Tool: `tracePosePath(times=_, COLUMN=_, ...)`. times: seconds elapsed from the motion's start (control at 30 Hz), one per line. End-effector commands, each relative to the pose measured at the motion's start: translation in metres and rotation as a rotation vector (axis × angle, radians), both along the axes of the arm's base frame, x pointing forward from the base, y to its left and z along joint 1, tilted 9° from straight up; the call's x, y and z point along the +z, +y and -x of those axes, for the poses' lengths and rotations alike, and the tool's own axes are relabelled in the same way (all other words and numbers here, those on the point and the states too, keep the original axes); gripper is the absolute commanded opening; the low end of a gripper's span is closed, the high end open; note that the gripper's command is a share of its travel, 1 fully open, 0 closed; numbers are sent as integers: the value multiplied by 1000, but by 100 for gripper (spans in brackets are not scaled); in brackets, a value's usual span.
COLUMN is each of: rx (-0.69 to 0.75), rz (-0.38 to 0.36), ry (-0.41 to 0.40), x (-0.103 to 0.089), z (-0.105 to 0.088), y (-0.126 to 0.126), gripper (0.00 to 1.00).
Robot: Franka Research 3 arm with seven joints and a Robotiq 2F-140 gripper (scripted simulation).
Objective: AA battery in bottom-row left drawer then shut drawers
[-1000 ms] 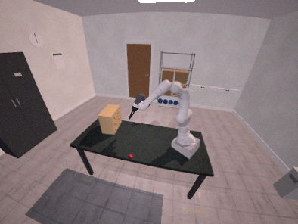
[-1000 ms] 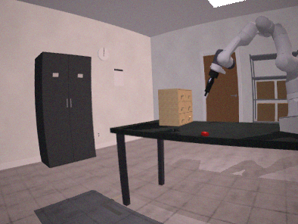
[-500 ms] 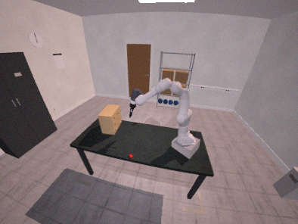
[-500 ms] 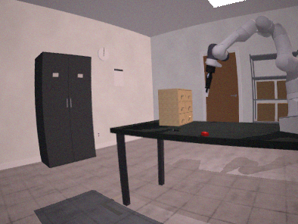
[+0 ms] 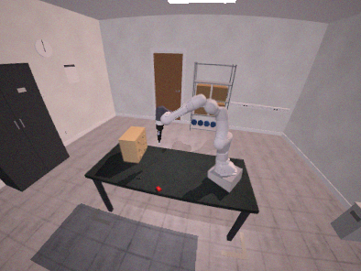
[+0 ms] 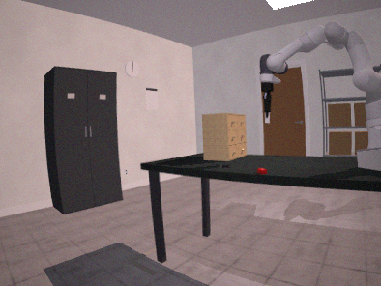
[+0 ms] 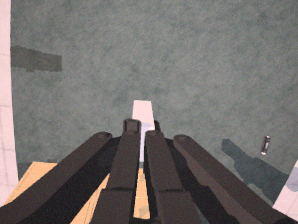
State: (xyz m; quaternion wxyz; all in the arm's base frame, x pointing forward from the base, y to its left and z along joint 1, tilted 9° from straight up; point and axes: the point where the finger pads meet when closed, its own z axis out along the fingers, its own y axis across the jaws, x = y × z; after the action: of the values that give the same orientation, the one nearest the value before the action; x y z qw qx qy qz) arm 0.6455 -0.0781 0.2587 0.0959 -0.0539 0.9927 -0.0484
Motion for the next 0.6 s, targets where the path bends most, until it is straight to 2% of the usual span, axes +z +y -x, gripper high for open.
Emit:
tracePosePath(times=0.0, rx=-25, rz=1, ry=54, x=-4, z=12, y=0, gripper=10)
tracePosePath(times=0.57, rx=-26, rz=2, ry=66, x=-3, z=13, y=0, gripper=10)
